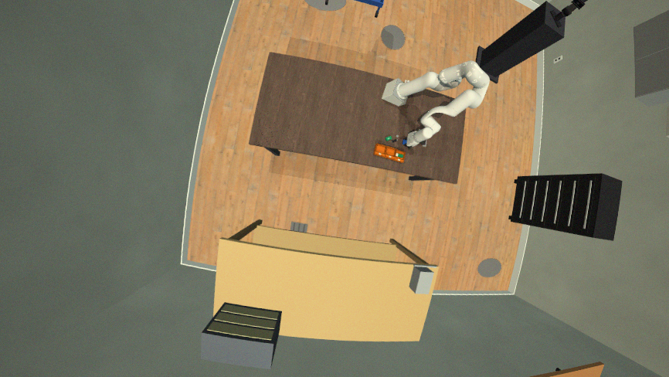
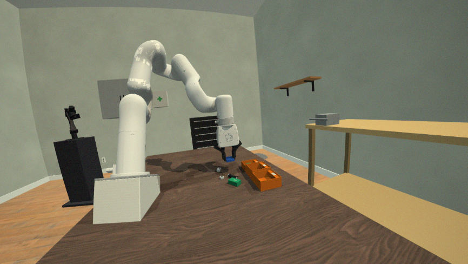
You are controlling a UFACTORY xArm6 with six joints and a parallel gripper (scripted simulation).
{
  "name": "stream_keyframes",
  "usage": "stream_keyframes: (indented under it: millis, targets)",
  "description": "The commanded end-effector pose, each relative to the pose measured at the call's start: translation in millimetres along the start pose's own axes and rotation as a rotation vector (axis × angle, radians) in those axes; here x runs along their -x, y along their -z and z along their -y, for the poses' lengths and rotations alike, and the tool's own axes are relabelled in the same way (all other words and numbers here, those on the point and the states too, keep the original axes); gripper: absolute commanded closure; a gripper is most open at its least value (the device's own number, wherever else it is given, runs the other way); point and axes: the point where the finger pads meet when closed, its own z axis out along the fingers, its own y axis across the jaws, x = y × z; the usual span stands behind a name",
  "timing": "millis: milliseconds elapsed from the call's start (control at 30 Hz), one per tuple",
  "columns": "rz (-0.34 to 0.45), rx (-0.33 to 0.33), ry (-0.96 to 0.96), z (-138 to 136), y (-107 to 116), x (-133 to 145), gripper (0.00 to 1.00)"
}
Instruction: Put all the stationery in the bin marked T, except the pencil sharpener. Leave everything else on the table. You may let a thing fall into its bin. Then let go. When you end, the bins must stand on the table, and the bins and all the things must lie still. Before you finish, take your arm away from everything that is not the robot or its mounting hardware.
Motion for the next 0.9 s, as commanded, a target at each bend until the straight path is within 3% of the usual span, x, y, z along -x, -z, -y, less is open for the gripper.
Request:
stream_keyframes:
  millis: [0,400,533,867]
  targets:
    - [0.000,0.003,0.001,-1,2,0,1.00]
    - [0.000,0.003,0.001,-1,8,0,1.00]
    - [0.000,0.003,0.001,-22,8,3,1.00]
    - [0.004,0.005,0.336,-69,8,12,1.00]
